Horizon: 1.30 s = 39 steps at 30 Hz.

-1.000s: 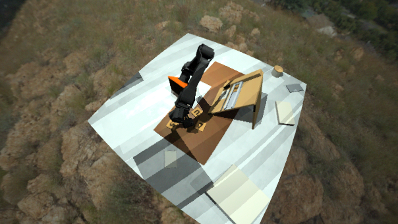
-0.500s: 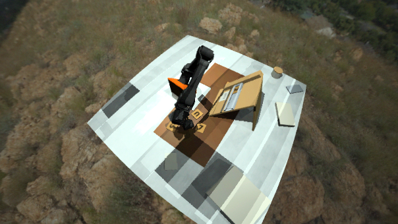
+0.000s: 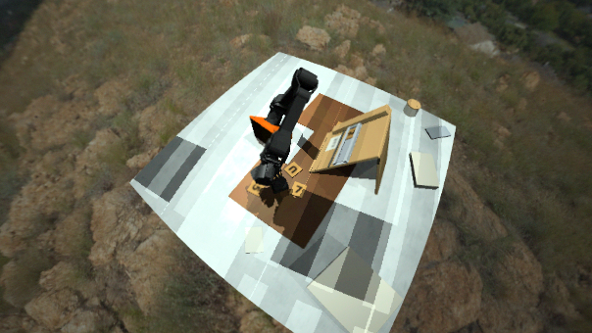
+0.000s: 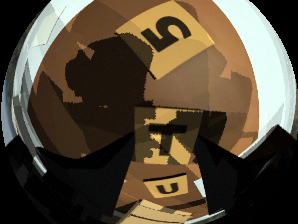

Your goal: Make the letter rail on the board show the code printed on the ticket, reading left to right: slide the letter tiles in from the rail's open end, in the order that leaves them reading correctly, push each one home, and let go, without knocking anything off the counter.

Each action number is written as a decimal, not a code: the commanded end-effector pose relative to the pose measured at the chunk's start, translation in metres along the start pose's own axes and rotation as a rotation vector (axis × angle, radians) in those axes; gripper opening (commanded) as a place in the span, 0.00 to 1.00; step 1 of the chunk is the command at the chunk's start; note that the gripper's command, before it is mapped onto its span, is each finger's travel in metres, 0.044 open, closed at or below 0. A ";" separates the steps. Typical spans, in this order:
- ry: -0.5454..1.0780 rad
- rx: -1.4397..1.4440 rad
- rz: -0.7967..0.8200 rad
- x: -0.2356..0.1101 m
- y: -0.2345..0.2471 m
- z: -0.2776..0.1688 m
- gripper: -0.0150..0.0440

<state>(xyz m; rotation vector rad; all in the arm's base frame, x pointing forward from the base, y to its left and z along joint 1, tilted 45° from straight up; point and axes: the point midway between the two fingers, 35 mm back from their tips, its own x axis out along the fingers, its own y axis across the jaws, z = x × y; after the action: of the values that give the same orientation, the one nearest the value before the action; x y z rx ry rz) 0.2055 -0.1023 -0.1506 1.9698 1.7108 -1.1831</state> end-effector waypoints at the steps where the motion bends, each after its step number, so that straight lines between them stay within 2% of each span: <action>1: 0.001 0.002 0.001 -0.003 0.000 0.000 0.38; 4: 0.001 0.002 0.001 -0.005 0.000 0.000 0.25; 39: 0.000 0.002 0.001 -0.023 -0.002 -0.002 0.25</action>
<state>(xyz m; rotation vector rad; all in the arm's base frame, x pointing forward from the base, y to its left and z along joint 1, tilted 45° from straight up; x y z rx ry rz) 0.2047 -0.1143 -0.1337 1.9785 1.7091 -1.1880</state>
